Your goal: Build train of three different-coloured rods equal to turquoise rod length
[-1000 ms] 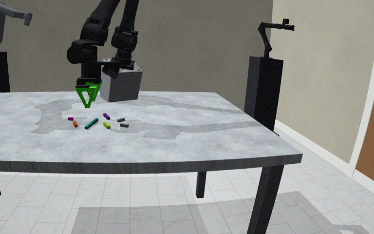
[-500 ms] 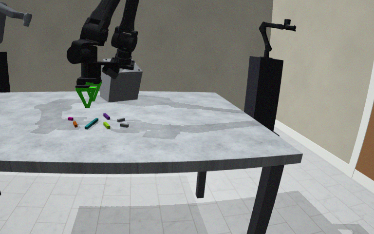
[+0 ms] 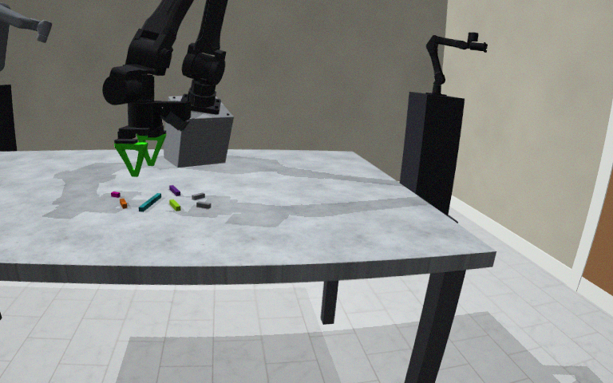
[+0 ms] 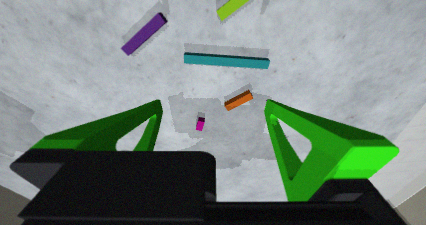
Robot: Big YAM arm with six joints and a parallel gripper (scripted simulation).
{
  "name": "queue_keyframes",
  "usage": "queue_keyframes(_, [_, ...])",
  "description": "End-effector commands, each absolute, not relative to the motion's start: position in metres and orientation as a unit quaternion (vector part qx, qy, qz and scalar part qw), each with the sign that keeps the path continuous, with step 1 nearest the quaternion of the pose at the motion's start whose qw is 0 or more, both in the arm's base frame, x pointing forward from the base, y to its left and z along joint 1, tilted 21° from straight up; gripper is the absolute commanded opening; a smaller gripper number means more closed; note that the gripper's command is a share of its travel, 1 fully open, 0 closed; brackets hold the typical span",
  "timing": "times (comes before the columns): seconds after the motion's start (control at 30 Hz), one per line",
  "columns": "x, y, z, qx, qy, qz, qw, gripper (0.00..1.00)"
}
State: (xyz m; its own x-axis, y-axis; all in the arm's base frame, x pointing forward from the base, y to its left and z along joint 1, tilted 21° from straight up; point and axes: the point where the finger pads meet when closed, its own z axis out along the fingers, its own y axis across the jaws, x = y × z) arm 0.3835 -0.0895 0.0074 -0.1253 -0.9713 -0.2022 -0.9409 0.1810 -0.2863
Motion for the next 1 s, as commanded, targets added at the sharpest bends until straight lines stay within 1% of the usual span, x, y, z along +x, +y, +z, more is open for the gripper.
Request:
queue_keyframes(0.0, [0.401,-0.104,0.022,-0.596,0.779,-0.054,0.185,1.0])
queue_keyframes(0.03, [0.404,-0.097,0.024,-0.603,0.774,-0.055,0.187,1.0])
queue_keyframes(0.07, [0.399,-0.107,0.017,-0.558,0.808,-0.037,0.184,1.0])
queue_keyframes(0.3, [0.403,-0.103,0.029,-0.565,0.801,-0.052,0.193,1.0])
queue_keyframes(0.33, [0.399,-0.113,0.016,-0.518,0.835,-0.028,0.185,1.0])
queue_keyframes(0.5, [0.4,-0.112,0.027,-0.521,0.83,-0.042,0.194,1.0])
queue_keyframes(0.53, [0.399,-0.118,0.016,-0.478,0.858,-0.02,0.187,1.0])
queue_keyframes(0.67, [0.4,-0.119,0.025,-0.479,0.855,-0.031,0.194,1.0])
queue_keyframes(0.7, [0.399,-0.123,0.015,-0.442,0.877,-0.012,0.187,1.0])
queue_keyframes(0.8, [0.402,-0.125,0.026,-0.443,0.874,-0.025,0.197,1.0])
queue_keyframes(0.87, [0.402,-0.125,0.026,-0.443,0.874,-0.025,0.197,1.0])
queue_keyframes(0.9, [0.399,-0.127,0.016,-0.411,0.892,-0.008,0.189,1.0])
queue_keyframes(0.97, [0.401,-0.128,0.021,-0.412,0.89,-0.014,0.194,1.0])
